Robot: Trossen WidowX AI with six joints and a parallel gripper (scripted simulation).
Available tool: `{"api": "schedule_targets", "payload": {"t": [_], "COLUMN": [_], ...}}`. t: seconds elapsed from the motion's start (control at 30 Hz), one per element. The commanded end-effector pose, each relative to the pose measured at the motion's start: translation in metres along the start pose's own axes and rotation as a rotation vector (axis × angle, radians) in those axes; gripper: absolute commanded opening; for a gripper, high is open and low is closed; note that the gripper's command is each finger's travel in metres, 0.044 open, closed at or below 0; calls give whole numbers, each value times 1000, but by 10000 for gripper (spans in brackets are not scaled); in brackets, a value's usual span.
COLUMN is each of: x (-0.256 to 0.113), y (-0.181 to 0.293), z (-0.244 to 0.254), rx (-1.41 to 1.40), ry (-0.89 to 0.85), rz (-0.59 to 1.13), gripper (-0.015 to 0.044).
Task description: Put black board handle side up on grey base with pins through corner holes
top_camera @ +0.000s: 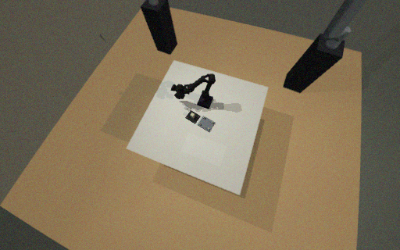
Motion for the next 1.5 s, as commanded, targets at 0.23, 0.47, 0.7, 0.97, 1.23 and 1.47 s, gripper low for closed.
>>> {"api": "schedule_targets", "payload": {"t": [0.23, 0.47, 0.7, 0.97, 1.23, 1.47], "x": [-29, -85, -143, -186, -186, -168], "y": [-80, -130, -149, -153, -155, -152], "z": [29, 60, 80, 89, 91, 119], "rx": [141, 209, 219, 208, 208, 208], "ry": [-359, -698, -913, -1002, -1002, -1002], "rz": [-159, -118, 41, 197, 197, 197], "gripper": [440, 440, 440, 440, 440, 440]}}
Point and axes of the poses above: the point midway between the two fingers, 35 mm back from their tips, its own x axis out along the fingers, its own z axis across the jaws, y = z × x, the point moved 6 cm from there along -x, back along the fingers, and after that the axes turned 3 degrees about x, right-handed, at the moved point
